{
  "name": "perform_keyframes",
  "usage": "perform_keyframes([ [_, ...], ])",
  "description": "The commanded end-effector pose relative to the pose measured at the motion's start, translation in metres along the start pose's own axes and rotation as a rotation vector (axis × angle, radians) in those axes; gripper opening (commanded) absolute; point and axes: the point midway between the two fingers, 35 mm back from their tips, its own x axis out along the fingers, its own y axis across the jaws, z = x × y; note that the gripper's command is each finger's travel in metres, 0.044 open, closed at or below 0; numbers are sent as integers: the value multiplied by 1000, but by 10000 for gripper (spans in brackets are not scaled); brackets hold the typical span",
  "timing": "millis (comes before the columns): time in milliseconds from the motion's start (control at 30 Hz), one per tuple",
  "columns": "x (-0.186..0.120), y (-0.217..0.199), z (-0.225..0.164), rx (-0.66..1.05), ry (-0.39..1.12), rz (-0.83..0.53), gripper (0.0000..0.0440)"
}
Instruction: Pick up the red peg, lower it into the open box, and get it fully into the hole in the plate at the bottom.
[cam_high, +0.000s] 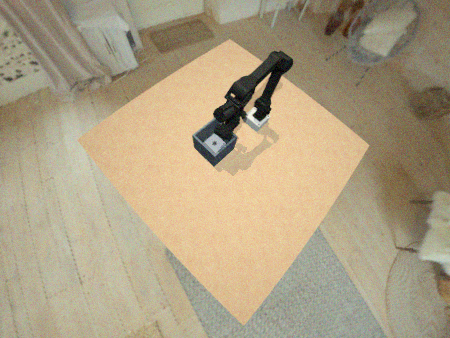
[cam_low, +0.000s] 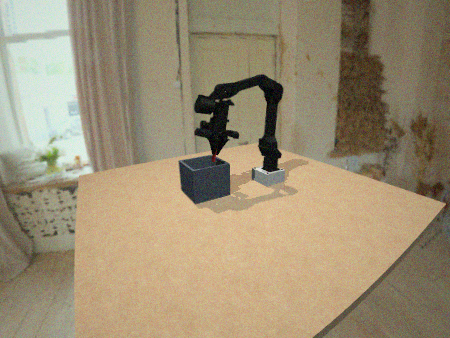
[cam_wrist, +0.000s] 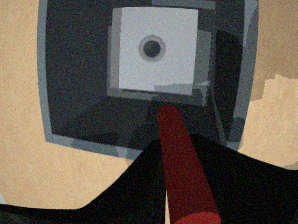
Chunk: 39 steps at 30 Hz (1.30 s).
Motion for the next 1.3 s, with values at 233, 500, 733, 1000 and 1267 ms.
perform_keyframes([
  [233,17,2,19,3,7,-33,0],
  [500,39,4,28,7,24,-49,0],
  [733,56,7,35,6,37,-54,0],
  [1000,76,9,39,-15,50,-63,0],
  [1267,94,9,41,-42,51,-82,6],
])
